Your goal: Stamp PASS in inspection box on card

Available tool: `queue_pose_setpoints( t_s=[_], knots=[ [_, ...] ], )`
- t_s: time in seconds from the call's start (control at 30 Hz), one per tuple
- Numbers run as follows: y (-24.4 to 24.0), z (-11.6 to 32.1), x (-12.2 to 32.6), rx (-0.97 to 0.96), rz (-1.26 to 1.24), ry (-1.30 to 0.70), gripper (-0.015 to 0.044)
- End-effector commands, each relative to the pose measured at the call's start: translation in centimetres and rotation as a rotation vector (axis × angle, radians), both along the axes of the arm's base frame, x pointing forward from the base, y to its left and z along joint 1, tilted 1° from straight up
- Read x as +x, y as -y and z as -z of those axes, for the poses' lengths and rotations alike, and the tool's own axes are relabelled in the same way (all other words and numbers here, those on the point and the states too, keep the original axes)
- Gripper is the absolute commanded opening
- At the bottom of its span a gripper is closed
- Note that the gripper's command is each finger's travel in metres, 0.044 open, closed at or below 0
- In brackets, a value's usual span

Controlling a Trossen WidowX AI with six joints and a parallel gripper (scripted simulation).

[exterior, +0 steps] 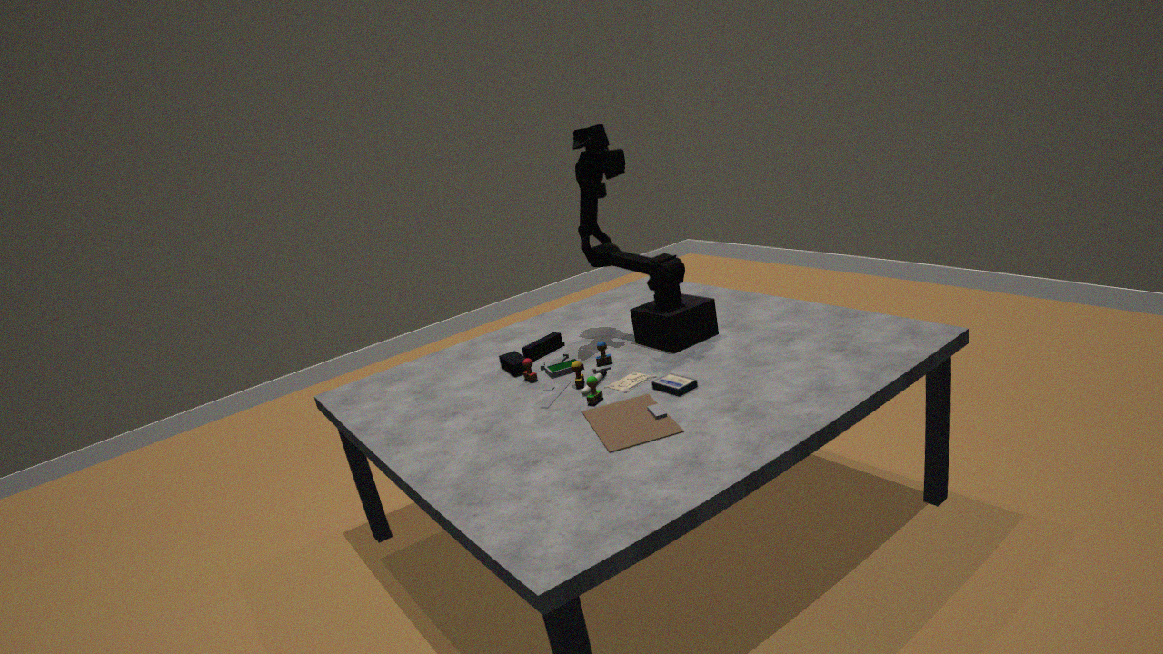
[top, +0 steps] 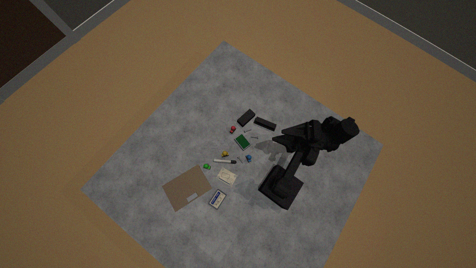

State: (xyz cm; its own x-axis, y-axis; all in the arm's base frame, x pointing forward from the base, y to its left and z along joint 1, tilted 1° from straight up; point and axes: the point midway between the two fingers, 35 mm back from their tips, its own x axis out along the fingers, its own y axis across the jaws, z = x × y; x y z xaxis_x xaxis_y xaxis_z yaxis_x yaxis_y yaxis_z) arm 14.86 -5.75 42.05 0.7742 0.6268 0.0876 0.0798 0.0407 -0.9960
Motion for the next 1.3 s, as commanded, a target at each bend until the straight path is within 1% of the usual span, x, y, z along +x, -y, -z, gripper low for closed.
queue_pose_setpoints(
  t_s=[0.0,0.07,0.2,0.3,0.4,0.5,0.63,0.73,0.97,1.03,1.13,1.27],
  knots=[
    [-0.2,-0.1,-0.1,-0.001,0.000,-0.003,0.0374],
    [-2.1,-0.8,-1.1,-0.007,-0.002,-0.027,0.0321],
    [-8.1,-1.9,-2.9,-0.029,0.001,-0.128,0.0216],
    [-12.4,-1.6,-3.2,-0.044,0.015,-0.219,0.0213],
    [-16.6,-0.5,-2.5,-0.044,0.071,-0.345,0.0213],
    [-20.2,1.3,-1.0,-0.034,0.140,-0.478,0.0213],
    [-23.9,4.5,1.7,-0.005,0.248,-0.654,0.0213],
    [-25.6,7.6,4.2,0.011,0.343,-0.792,0.0213],
    [-28.3,15.3,10.0,0.145,0.596,-1.123,0.0213],
    [-27.9,17.6,11.8,0.174,0.680,-1.180,0.0213],
    [-27.5,19.7,13.3,0.213,0.759,-1.243,0.0213],
    [-26.7,24.2,16.0,0.320,0.928,-1.387,0.0213]
  ],
)
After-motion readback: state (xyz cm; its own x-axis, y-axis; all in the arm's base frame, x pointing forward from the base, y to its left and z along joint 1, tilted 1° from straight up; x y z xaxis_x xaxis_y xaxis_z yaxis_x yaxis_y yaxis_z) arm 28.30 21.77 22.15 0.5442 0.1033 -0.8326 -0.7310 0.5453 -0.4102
